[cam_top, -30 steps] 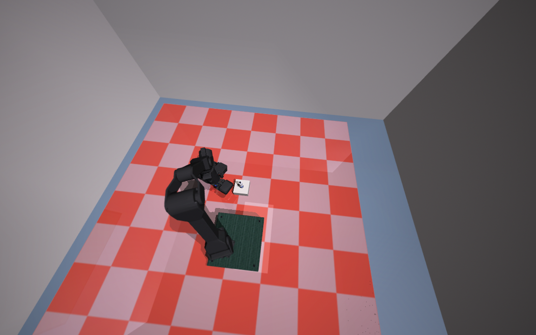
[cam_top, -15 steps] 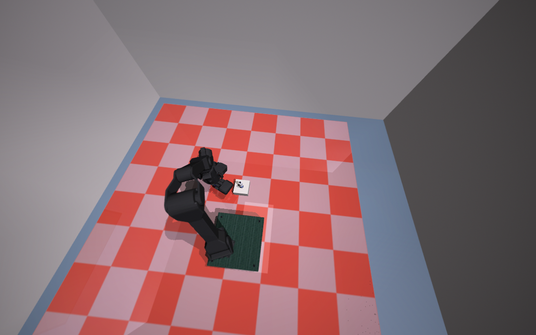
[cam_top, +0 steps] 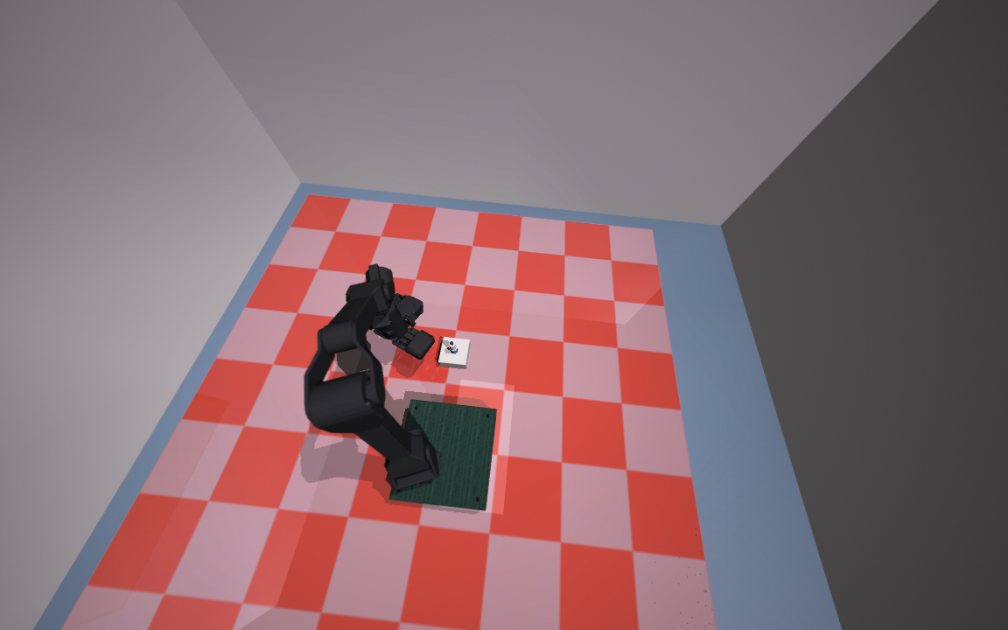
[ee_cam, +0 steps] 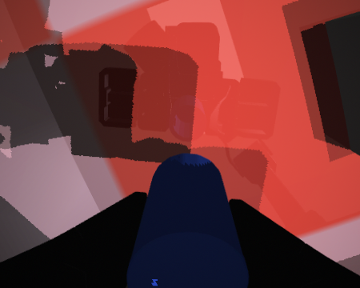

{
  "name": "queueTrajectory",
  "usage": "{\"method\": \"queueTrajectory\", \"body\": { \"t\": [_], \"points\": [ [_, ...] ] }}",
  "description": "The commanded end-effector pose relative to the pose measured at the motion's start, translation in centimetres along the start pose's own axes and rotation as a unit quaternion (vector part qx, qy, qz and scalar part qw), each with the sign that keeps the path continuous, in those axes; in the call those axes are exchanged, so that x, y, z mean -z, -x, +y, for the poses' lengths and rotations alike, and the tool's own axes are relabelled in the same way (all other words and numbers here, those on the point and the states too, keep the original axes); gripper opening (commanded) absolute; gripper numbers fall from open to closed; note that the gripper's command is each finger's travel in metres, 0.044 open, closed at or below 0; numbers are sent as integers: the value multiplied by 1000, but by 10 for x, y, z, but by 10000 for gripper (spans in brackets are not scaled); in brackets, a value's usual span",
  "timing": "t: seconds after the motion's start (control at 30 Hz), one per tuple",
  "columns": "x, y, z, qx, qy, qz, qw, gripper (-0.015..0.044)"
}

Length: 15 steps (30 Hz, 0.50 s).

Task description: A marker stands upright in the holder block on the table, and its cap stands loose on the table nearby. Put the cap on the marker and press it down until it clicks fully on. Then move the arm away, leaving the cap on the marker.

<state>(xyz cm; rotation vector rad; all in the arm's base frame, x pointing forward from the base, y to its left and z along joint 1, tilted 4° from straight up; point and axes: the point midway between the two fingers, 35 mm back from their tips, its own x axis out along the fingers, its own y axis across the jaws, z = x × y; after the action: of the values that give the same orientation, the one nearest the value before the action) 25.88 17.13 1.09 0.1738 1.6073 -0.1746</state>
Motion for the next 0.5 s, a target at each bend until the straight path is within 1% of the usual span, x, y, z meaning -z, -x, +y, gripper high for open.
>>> {"method": "queueTrajectory", "body": {
  "t": [0.0, 0.47],
  "points": [
    [0, 7, -2, 2, 0, 0, 1000, 0],
    [-27, 29, -39, 3, 0, -1, 1000, 0]
  ]
}}
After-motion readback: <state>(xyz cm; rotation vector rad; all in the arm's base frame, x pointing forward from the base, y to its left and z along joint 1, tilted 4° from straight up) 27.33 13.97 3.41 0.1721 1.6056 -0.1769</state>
